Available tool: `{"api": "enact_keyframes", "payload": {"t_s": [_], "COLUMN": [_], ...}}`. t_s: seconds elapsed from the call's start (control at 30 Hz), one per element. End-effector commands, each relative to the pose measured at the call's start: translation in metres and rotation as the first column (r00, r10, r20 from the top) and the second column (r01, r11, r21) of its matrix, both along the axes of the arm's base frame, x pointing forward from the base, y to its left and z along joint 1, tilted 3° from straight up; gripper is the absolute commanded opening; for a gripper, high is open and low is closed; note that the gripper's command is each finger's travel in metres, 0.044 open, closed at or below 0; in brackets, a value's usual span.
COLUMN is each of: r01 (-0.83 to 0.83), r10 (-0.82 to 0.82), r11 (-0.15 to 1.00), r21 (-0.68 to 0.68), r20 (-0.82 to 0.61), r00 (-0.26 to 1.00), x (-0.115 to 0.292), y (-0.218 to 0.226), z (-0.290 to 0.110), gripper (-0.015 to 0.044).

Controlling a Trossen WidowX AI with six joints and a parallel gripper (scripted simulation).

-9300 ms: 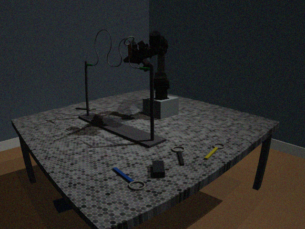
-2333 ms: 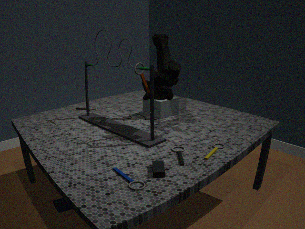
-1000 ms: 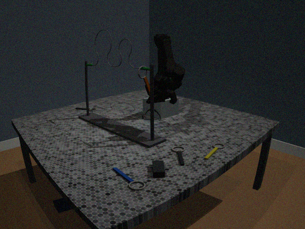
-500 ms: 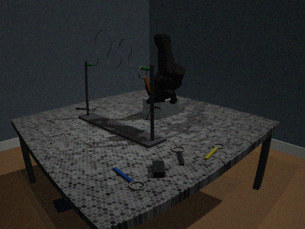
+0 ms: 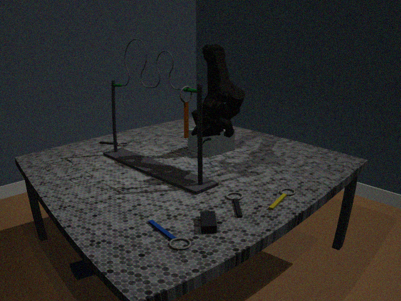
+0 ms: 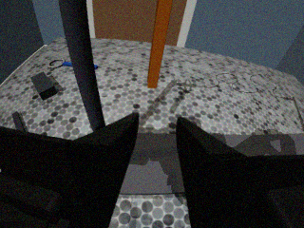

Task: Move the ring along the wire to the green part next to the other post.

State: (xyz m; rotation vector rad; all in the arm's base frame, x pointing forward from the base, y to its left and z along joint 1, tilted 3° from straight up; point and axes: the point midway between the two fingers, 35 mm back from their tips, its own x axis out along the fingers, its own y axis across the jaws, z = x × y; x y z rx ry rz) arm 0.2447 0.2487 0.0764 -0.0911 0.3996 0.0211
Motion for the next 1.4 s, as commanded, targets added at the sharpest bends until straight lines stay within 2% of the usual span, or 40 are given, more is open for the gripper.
{"api": "enact_keyframes", "payload": {"t_s": [0.0, 0.33, 1.33, 1.37], "r01": [0.004, 0.005, 0.005, 0.001], "r10": [-0.004, -0.005, -0.005, -0.001], "r11": [1.0, 1.0, 1.0, 1.0], "r21": [0.012, 0.011, 0.011, 0.004], "r20": [0.004, 0.008, 0.008, 0.001], "r00": [1.0, 1.0, 1.0, 1.0], "x": [-0.01, -0.041, -0.041, -0.043], "y": [0.002, 0.0, 0.0, -0.001], "z": [0.007, 0.02, 0.02, 0.018], "gripper": [0.016, 0.016, 0.016, 0.0186]}}
